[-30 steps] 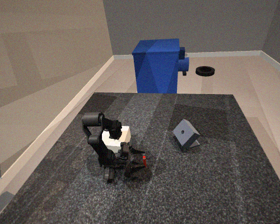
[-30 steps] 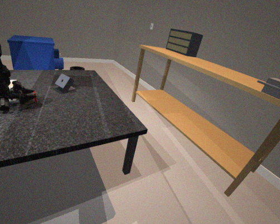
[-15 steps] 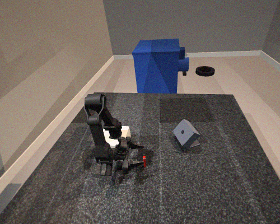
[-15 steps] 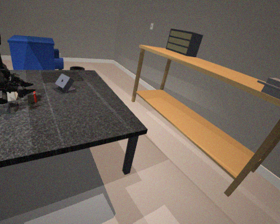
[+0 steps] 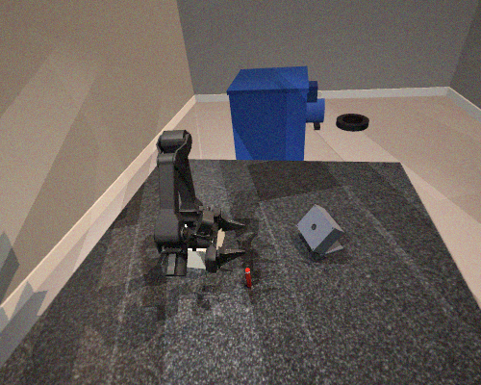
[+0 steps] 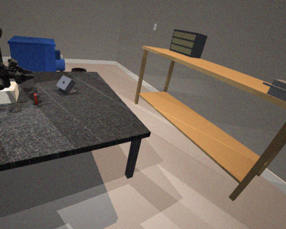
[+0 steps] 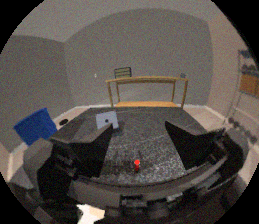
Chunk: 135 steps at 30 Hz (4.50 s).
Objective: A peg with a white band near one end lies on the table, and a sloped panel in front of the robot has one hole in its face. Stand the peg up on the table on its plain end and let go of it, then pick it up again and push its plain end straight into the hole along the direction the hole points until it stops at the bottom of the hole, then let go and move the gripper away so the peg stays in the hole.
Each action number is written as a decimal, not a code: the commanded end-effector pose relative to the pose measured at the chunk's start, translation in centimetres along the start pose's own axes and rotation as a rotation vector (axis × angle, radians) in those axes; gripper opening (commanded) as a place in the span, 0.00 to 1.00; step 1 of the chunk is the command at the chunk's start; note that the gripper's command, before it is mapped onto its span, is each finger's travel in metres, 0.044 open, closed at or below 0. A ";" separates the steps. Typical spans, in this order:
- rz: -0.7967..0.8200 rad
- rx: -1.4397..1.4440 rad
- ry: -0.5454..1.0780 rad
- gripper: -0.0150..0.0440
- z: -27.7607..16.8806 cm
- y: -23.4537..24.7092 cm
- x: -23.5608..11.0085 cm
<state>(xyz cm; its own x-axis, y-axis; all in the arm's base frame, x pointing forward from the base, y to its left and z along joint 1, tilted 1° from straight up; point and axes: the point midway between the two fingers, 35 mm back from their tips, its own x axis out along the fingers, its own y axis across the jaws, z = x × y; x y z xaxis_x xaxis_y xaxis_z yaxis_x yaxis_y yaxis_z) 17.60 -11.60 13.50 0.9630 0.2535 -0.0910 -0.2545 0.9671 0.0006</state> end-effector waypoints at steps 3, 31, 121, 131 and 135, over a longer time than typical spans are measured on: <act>0.086 0.032 0.074 1.00 -0.3 1.0 0.6; 0.423 0.178 0.894 1.00 -6.5 4.2 2.0; 0.389 -0.485 1.423 1.00 -12.5 -0.2 4.7; 0.389 -0.485 1.423 1.00 -14.1 -0.1 4.8; 0.389 -0.485 1.423 1.00 -14.7 -0.1 4.8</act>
<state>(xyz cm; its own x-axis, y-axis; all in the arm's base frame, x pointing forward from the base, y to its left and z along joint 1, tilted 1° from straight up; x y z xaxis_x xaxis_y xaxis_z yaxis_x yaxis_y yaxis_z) 21.22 -10.85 -0.91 0.0383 -0.0225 -0.9990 -0.7297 0.6823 -0.0434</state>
